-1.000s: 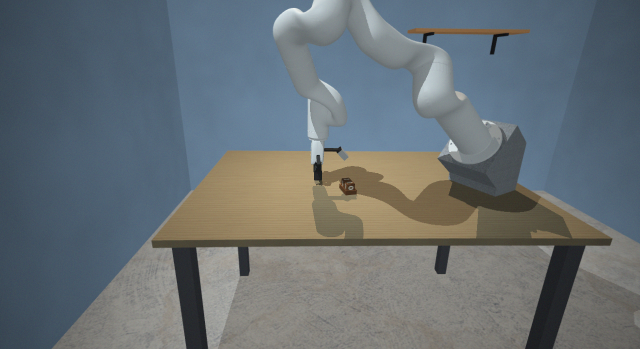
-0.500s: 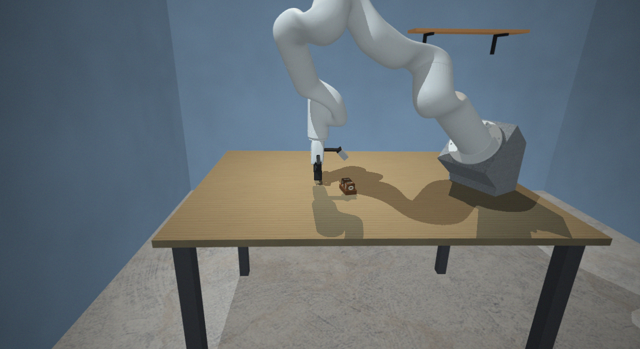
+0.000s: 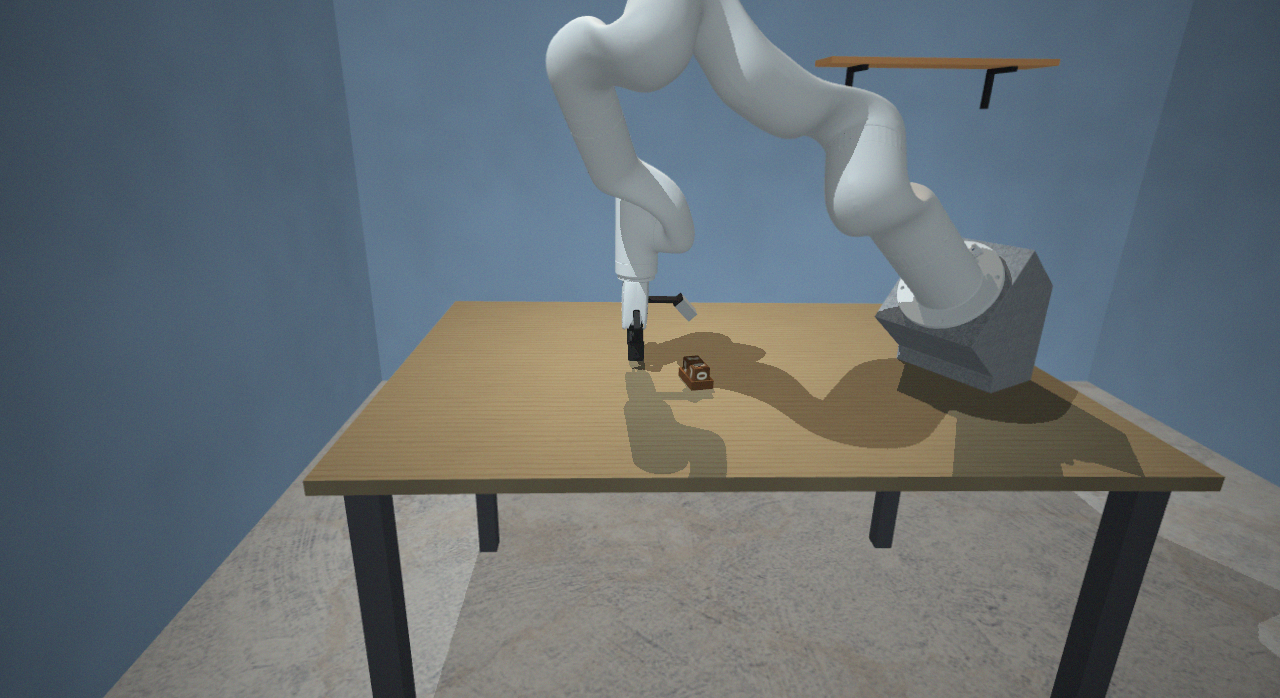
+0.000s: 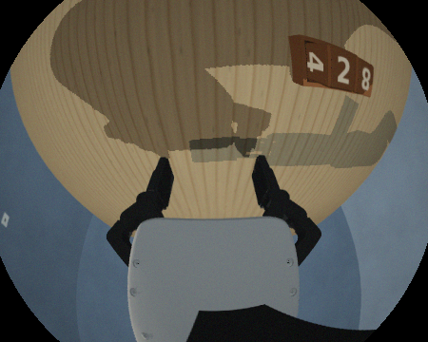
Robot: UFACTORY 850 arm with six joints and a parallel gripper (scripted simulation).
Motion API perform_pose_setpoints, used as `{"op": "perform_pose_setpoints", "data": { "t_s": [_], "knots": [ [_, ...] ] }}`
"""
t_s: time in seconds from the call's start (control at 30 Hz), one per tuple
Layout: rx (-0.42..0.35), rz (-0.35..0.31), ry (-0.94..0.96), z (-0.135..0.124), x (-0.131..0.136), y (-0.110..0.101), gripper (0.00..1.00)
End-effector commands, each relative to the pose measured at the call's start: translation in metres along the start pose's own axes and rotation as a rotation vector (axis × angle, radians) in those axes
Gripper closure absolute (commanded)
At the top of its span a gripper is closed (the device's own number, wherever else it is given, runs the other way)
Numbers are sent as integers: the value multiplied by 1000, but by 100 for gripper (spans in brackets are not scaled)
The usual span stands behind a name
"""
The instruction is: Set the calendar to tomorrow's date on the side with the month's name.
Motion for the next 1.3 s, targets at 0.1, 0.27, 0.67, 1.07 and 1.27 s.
{"op": "perform_pose_setpoints", "data": {
  "t_s": [0.1, 0.27, 0.67, 1.07, 1.27],
  "knots": [
    [-1, 0, 0, 0, 0, 0, 0],
    [-1, 0, 0, 0, 0, 0, 0],
    [-1, 0, 0, 0, 0, -10, 0],
    [-1, 0, 0, 0, 0, -51, 0],
    [-1, 0, 0, 0, 0, -60, 0]
  ]
}}
Point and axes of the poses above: the point where the finger pads meet when closed, its own y axis out along the fingers, its own x axis across the jaws, z = x × y, the point moved 7 cm from there along -y, back along the fingers, and after that the axes turned 11 degrees about y, right-handed, at the moved point
